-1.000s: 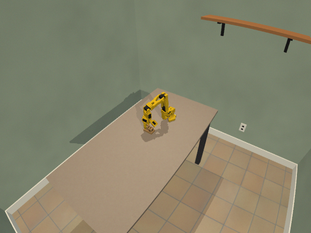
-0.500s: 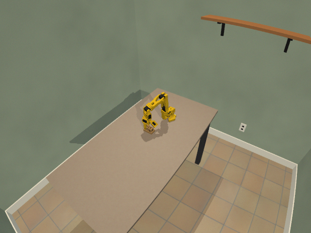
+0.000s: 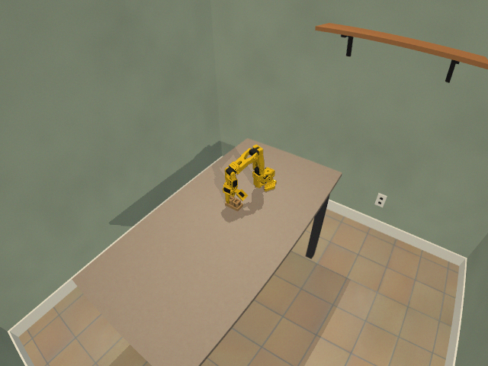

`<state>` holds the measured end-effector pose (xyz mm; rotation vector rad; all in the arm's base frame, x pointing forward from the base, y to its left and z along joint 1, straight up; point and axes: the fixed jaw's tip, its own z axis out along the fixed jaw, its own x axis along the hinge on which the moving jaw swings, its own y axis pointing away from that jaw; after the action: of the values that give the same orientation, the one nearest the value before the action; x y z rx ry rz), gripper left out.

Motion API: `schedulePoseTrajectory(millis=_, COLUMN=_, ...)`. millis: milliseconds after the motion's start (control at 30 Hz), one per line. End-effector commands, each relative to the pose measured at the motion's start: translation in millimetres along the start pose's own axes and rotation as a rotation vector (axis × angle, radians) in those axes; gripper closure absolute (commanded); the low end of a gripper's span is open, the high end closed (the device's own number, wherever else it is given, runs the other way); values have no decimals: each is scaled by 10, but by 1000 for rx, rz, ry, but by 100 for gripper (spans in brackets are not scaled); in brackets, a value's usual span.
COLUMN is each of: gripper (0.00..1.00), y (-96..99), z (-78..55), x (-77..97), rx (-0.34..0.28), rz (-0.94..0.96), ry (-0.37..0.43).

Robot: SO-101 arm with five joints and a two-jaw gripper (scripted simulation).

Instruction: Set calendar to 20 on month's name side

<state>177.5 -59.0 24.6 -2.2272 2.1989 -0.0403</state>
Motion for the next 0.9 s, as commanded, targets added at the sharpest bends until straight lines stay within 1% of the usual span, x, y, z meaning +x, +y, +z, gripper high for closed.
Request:
schedulePoseTrajectory(millis=0, gripper=100, y=-22, z=-19, x=29, rx=22, rz=2, ry=6)
schedulePoseTrajectory(millis=233, gripper=99, y=-22, z=-19, x=29, rx=22, rz=2, ry=6)
schedulePoseTrajectory(millis=533, gripper=84, y=-22, z=-19, x=29, rx=22, rz=2, ry=6)
schedulePoseTrajectory(millis=867, gripper=82, y=-22, z=-19, x=29, rx=22, rz=2, ry=6)
